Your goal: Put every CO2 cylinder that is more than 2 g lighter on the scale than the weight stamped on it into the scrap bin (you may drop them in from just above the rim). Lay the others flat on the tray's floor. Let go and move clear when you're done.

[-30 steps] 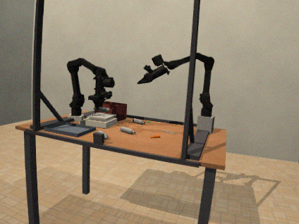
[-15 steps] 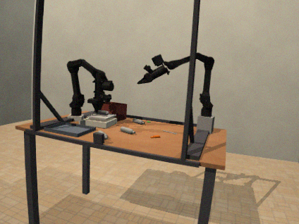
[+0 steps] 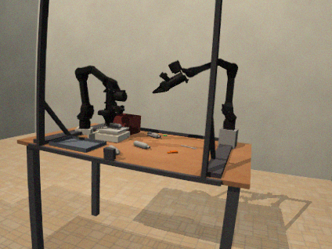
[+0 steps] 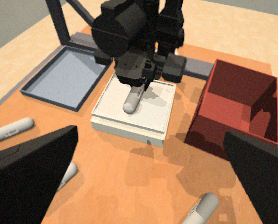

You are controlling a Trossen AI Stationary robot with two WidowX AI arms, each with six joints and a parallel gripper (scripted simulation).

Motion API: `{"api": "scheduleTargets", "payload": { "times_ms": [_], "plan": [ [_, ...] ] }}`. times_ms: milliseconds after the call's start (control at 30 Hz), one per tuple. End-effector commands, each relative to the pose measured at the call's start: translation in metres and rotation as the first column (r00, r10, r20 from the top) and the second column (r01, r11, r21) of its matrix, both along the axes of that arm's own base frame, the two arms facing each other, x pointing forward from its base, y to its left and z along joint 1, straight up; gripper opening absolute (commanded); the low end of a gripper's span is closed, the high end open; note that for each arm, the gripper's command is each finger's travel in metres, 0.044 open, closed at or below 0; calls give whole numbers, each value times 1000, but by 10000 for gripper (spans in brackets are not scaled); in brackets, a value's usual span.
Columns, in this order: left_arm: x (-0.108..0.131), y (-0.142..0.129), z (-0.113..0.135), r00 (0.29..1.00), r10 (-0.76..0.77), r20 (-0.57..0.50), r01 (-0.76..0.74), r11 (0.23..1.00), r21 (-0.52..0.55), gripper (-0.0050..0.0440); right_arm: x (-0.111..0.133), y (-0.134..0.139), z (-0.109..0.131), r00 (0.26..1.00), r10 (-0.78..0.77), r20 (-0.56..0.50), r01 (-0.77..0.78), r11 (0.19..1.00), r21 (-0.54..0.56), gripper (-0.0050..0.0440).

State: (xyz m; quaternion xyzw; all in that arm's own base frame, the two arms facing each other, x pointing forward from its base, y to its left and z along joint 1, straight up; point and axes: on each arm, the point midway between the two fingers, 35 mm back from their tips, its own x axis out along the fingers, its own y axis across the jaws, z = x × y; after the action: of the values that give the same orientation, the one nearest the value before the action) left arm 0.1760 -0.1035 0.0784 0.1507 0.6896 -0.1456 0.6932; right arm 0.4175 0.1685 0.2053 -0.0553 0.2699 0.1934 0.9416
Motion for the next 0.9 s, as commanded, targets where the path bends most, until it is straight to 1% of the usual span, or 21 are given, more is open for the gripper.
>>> {"api": "scheduleTargets", "payload": {
  "times_ms": [0, 233, 433, 567, 767, 800, 867],
  "plan": [
    [4, -3, 5, 1000, 1, 23, -1, 1000, -13, 24, 1, -1, 10, 1000, -4, 21, 4, 1000, 8, 440],
    [4, -3, 5, 1000, 1, 23, -1, 1000, -13, 192, 1, -1, 10, 1000, -4, 21, 4, 1000, 8, 440],
    [4, -3, 5, 1000, 1, 23, -1, 1000, -13, 194, 1, -1, 10, 1000, -4, 21, 4, 1000, 8, 440],
    [5, -4, 20, 999, 4, 39, -3, 1000, -21, 290, 1, -1, 10, 1000, -4, 21, 4, 1000, 8, 440],
    [3, -3, 64, 999, 4, 39, -3, 1000, -21, 434, 1, -1, 10, 1000, -4, 21, 4, 1000, 8, 440],
    [3, -3, 68, 999, 4, 39, -3, 1000, -21, 440, 1, -1, 10, 1000, -4, 21, 4, 1000, 8, 440],
    [3, -3, 70, 999, 4, 39, -3, 1000, -21, 440, 1, -1, 10, 1000, -4, 21, 4, 1000, 8, 440]
  ]
}}
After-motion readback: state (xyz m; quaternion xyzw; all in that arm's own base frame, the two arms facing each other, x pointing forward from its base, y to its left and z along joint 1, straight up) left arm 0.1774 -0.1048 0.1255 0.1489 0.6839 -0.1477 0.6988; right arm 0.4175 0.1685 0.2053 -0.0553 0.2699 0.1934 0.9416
